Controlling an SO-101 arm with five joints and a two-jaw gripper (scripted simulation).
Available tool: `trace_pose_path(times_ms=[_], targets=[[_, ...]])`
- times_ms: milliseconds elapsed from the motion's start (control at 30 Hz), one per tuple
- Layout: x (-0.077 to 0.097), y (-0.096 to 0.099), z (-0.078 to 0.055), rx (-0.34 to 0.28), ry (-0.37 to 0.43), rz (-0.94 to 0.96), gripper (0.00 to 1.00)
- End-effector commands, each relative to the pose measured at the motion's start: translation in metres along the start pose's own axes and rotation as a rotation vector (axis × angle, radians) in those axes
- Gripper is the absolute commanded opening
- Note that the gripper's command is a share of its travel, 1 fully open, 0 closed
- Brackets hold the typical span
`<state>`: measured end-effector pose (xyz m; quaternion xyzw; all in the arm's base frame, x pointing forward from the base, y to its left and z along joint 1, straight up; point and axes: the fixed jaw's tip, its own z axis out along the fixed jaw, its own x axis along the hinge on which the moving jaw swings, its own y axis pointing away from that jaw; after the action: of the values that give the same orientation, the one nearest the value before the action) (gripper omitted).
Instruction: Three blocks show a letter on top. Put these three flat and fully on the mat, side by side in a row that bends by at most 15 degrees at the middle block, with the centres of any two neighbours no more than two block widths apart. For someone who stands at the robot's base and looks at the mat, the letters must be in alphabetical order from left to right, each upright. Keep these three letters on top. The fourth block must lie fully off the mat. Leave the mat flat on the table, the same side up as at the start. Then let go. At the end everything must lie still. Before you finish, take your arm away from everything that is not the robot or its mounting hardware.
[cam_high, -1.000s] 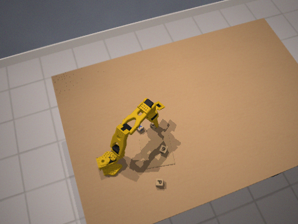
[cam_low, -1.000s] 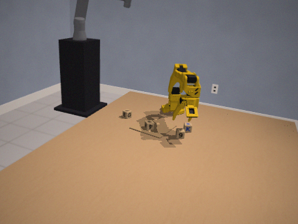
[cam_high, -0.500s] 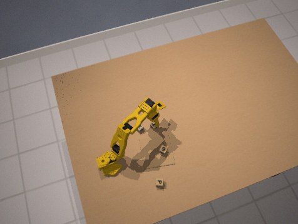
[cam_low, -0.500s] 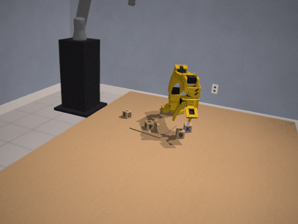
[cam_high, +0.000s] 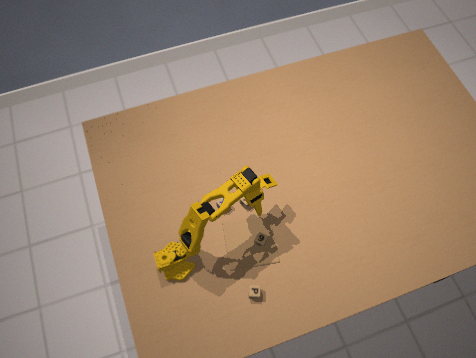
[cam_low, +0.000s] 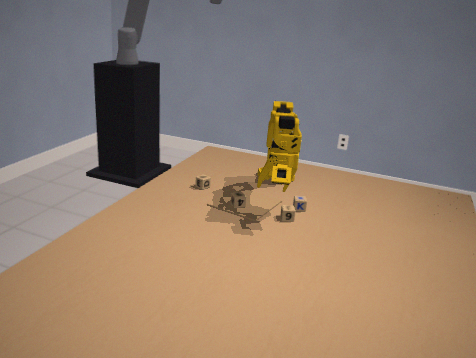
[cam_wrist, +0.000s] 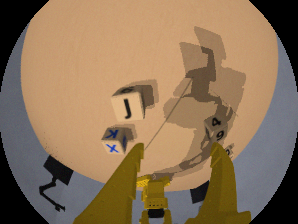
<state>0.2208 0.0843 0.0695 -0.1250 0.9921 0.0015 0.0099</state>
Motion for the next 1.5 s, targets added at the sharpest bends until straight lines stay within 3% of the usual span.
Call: trace_pose_path(times_ms=[0,367,1233,1467], targets=[[-0.003,-0.021,-0.018,-0.002,-0.082,0.091,0.35],[0.015,-0.076,-0.025,0.013,-0.085,0.342,0.35],[0.017,-0.080,-0.026,0.014,-0.085,0.363,0.35],[0.025,-0.103,-0.025,0.020,-0.080,0.471,0.35]])
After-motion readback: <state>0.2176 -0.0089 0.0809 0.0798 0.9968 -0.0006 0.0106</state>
